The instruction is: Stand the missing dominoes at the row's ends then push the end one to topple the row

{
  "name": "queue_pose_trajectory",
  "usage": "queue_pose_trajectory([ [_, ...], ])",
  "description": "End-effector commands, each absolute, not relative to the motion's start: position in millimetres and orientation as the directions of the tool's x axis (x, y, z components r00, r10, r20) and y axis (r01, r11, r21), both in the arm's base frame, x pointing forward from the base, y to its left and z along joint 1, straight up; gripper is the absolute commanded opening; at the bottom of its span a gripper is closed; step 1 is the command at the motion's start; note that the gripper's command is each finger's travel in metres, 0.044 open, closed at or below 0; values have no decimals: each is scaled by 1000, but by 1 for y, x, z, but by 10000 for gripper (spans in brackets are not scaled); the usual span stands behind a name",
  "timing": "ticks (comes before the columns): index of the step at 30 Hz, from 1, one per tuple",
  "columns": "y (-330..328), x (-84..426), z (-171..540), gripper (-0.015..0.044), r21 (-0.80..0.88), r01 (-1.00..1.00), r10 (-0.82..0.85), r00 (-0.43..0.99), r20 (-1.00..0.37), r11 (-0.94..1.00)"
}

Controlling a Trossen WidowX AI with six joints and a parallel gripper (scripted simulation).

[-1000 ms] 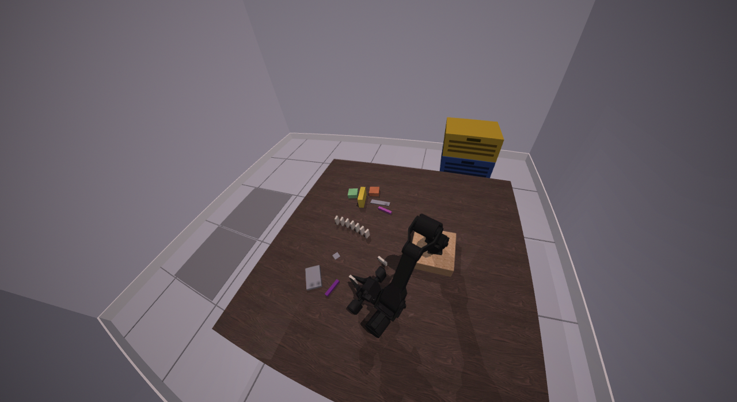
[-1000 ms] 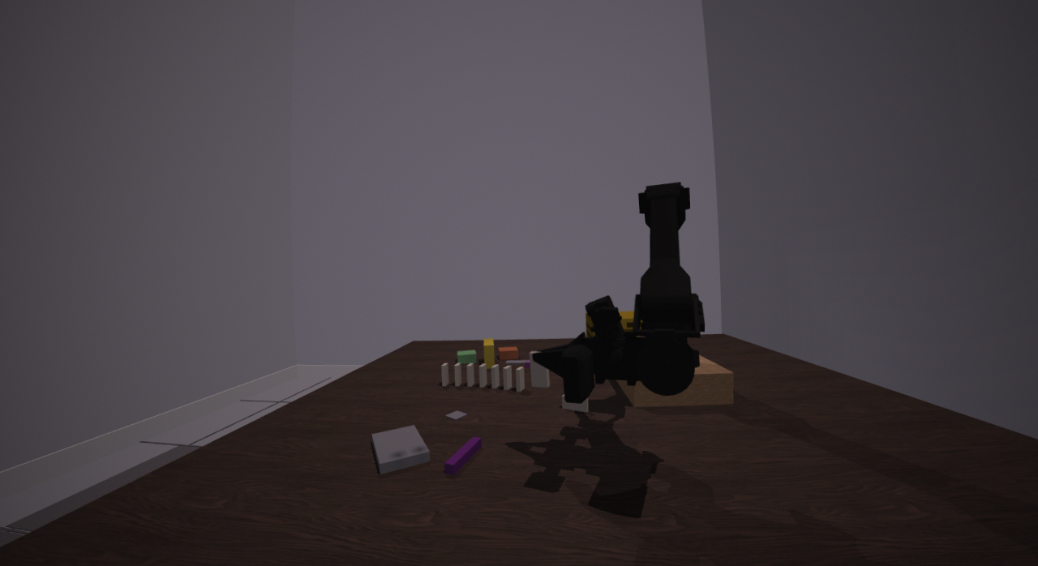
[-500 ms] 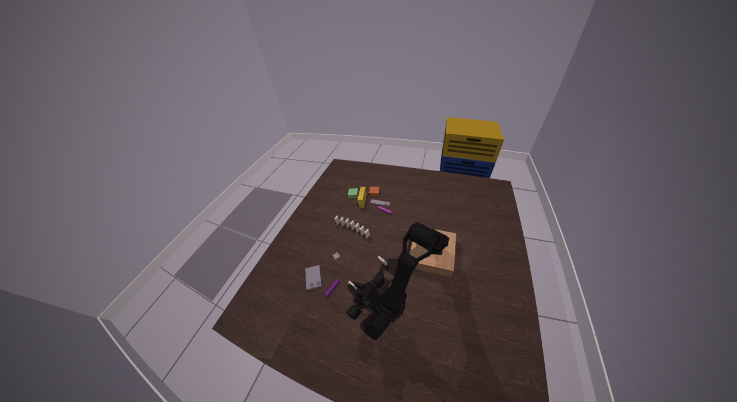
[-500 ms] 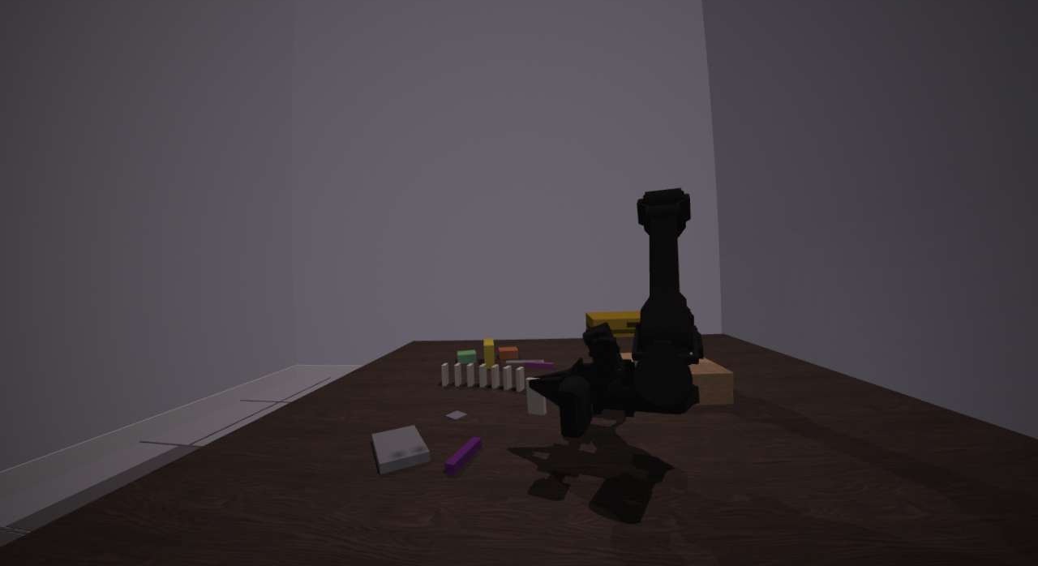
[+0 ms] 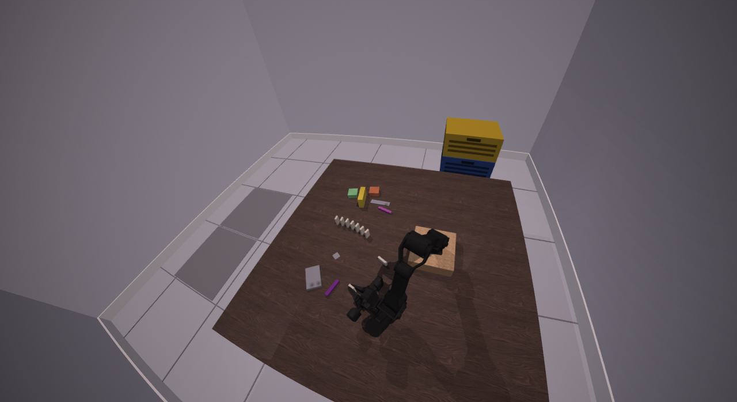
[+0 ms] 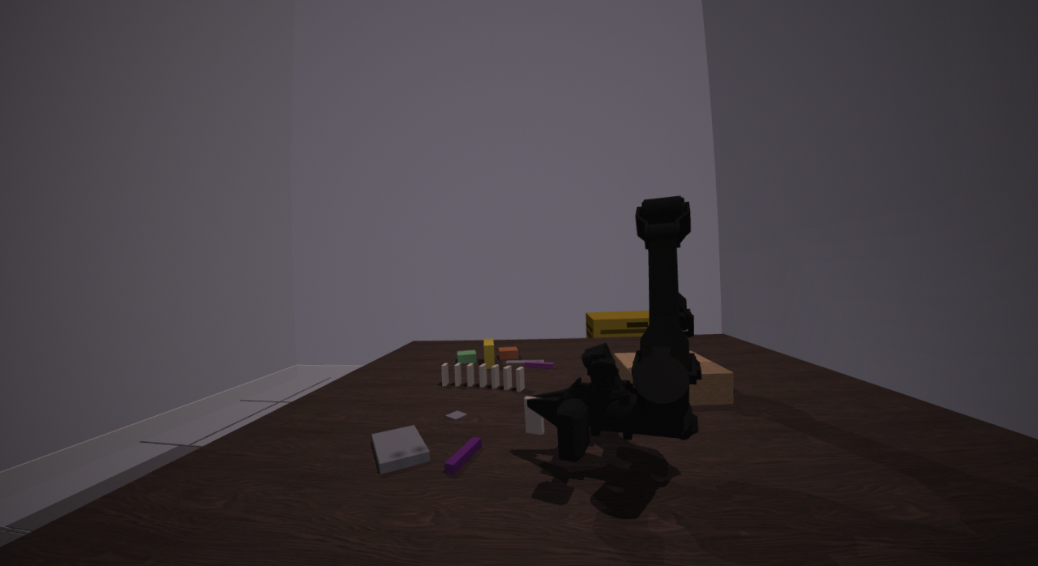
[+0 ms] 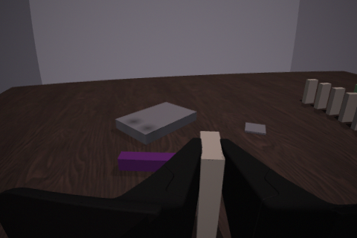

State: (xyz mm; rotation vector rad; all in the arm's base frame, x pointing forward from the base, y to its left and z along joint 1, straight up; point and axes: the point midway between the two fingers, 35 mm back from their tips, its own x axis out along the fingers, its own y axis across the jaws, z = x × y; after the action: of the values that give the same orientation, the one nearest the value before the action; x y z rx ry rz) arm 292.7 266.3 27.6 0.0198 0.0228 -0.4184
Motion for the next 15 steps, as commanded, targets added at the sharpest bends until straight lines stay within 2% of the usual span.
queue_pose_trajectory([
  [1, 264, 292, 21, 28, 7, 409, -409, 912, -22, 912],
  [15, 257, 291, 4, 28, 21, 413, -413, 911, -12, 910],
])
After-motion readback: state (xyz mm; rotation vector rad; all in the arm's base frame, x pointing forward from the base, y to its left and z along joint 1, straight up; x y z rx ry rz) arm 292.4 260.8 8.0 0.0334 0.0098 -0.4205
